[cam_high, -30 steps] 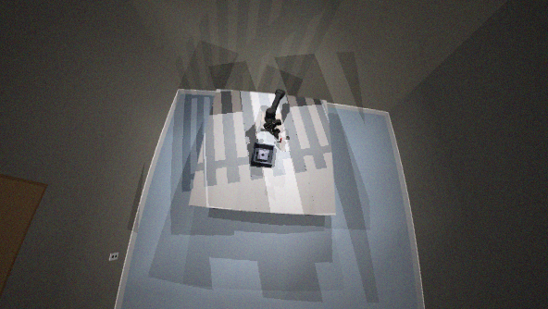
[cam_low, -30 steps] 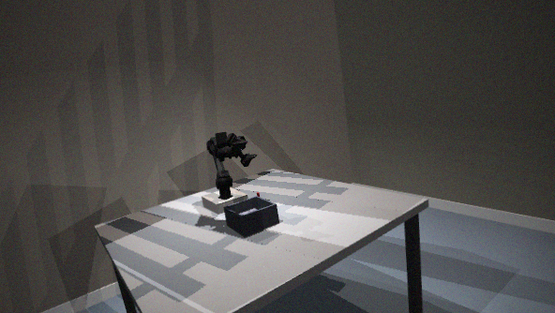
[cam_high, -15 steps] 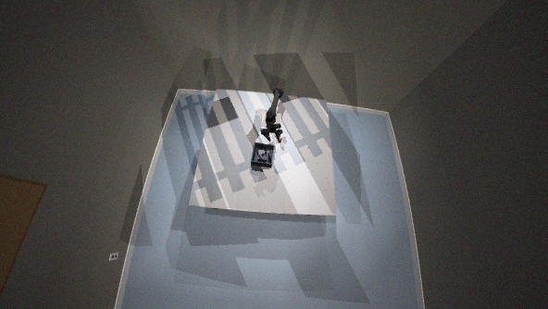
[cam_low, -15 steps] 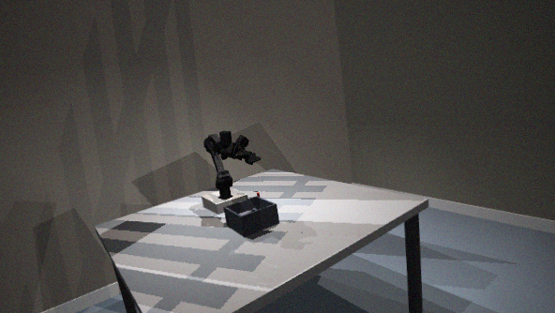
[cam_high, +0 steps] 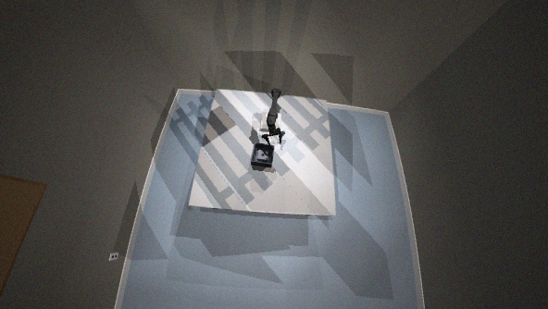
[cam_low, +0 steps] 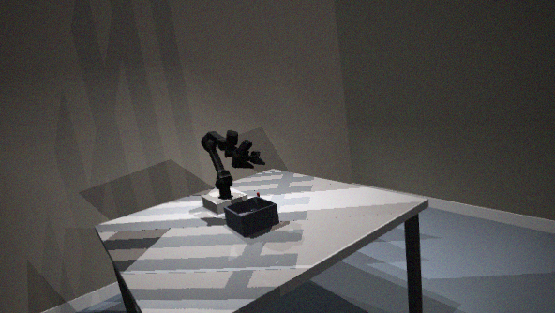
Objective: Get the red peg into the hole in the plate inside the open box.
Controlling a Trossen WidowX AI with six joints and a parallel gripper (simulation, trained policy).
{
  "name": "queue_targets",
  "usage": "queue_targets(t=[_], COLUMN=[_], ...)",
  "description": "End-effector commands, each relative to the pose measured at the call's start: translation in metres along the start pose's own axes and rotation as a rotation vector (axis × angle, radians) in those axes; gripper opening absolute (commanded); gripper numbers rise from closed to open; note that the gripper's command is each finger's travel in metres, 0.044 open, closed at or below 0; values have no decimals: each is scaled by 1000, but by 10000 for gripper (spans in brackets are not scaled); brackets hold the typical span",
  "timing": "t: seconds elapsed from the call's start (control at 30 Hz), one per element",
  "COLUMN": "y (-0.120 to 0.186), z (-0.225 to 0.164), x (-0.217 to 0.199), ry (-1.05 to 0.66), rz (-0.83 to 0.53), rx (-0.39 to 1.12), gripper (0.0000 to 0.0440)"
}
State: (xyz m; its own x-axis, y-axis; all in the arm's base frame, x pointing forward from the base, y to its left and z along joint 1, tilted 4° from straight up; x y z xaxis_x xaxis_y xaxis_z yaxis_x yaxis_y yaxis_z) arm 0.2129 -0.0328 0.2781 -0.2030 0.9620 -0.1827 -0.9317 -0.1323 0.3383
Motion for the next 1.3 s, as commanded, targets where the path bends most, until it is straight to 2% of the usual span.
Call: queue_targets(t=[0.0, 0.37, 0.7, 1.0, 1.27], y=[-4, -14, -20, -21, -20], z=[0, -8, -16, -23, -29], x=[3, 22, 44, 68, 96], ry=[-82, -363, -587, -752, -856], rz=[10, 38, 9, -82, -224], rx=[59, 308, 563, 806, 1017], gripper=[440, 440, 440, 440, 440])
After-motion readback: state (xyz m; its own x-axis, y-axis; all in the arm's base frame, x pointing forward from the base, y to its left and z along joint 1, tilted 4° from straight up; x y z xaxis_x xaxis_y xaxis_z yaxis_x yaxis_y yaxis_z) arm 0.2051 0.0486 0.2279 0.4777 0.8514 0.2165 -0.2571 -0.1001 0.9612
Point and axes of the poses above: the point midway between the two fingers, 35 mm back from their tips, its own y axis back along the fingers, its own x axis across the jaws, z = x × y, the point moved 9 cm from there along y, back along the fingers, and after that the axes turned 5 degrees about y, right-handed, at the moved point
